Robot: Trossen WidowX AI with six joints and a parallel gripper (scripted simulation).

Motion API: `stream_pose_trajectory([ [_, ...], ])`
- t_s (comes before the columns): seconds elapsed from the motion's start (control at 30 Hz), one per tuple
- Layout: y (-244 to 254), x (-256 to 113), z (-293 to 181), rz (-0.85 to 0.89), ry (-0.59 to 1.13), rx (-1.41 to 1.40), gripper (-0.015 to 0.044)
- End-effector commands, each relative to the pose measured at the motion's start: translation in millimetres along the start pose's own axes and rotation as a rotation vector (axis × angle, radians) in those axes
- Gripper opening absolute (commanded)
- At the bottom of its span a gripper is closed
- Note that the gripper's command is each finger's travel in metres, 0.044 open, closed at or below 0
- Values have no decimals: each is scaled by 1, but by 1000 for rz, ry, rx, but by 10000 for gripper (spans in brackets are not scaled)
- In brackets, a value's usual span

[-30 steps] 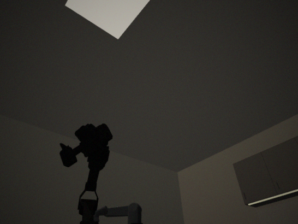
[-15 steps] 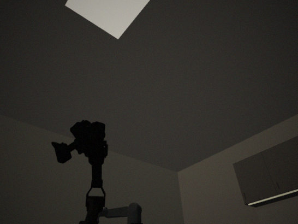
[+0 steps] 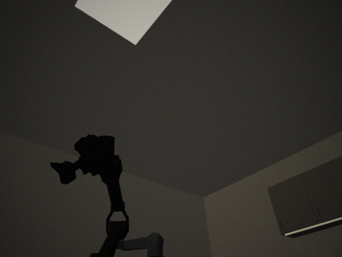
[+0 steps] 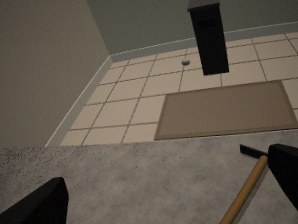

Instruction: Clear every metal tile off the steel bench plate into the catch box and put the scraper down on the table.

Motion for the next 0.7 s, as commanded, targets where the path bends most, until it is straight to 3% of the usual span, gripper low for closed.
stream_pose_trajectory([
  [0.0,-4,1,4,-17,16,-16,440],
  [0.67,-36,4,16,-132,118,-74,440],
])
Point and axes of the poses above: the point midway between the two fingers, 35 mm back from their tips, its own x axis out along the fingers, its own y axis across the jaws, z = x × y, the point moved 4 cm from there along -x, back along the fingers, and after that the axes turned 10 degrees about -x, right-handed, at the moved point
